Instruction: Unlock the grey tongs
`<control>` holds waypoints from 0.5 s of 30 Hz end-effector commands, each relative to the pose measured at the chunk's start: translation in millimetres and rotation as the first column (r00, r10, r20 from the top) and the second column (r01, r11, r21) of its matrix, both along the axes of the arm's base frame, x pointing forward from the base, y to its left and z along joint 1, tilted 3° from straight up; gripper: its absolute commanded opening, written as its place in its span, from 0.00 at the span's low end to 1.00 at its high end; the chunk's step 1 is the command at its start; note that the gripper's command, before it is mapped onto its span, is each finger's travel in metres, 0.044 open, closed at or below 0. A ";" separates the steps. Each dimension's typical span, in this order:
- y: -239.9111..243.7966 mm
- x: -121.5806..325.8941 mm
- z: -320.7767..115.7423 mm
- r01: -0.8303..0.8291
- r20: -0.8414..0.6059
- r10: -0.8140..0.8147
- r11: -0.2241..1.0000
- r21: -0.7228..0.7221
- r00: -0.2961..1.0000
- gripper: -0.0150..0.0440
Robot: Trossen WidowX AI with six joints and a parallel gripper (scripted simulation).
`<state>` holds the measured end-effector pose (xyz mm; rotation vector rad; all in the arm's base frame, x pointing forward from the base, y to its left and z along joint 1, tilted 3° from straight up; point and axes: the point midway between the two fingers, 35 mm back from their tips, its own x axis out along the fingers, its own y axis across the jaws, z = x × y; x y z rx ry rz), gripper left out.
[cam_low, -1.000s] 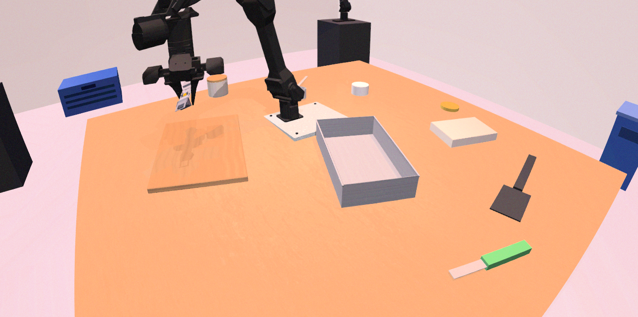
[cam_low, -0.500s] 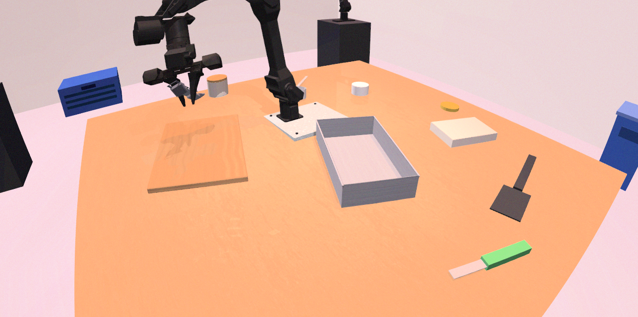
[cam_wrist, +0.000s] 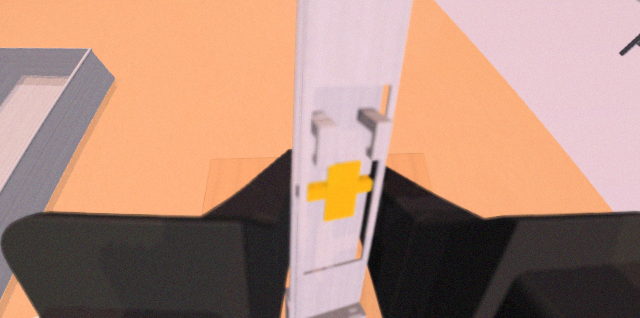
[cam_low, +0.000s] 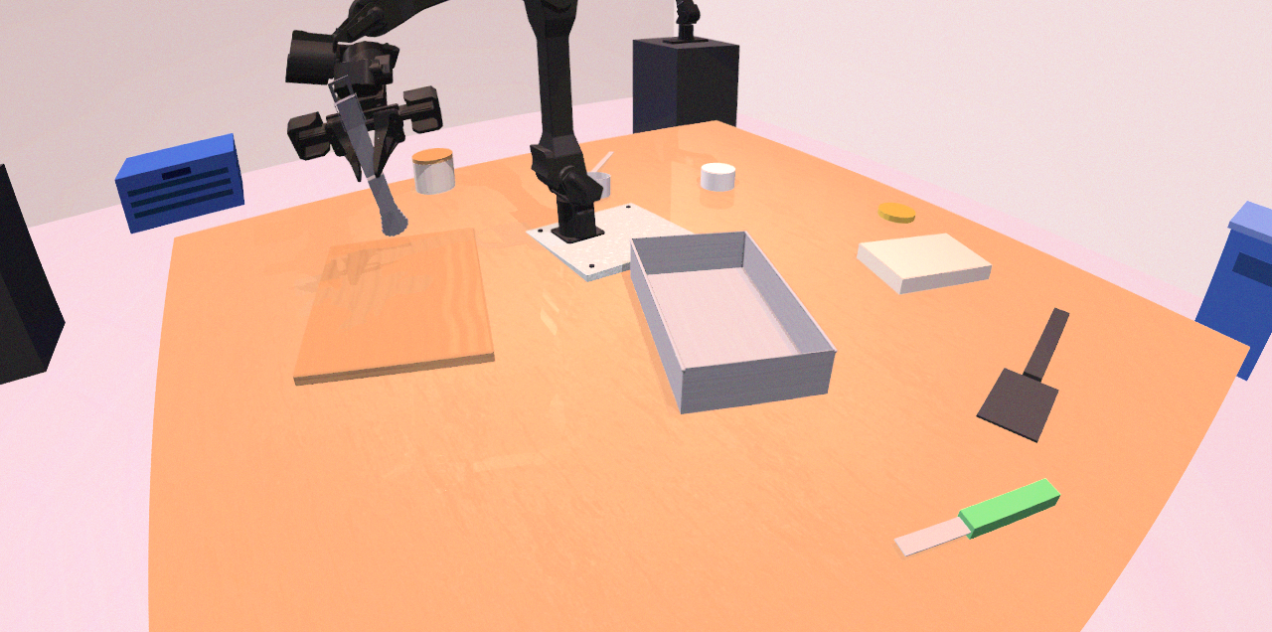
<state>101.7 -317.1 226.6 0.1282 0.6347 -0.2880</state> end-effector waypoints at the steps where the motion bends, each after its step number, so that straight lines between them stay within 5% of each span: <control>1: 3.0 -4.7 11.3 -0.002 0.102 0.010 0.997 -0.072 0.995 0.00; 6: 8.5 -13.1 24.1 0.008 0.220 0.029 0.986 -0.164 0.975 0.00; 15: 8.8 -13.5 24.6 0.008 0.224 0.030 0.986 -0.168 0.974 0.00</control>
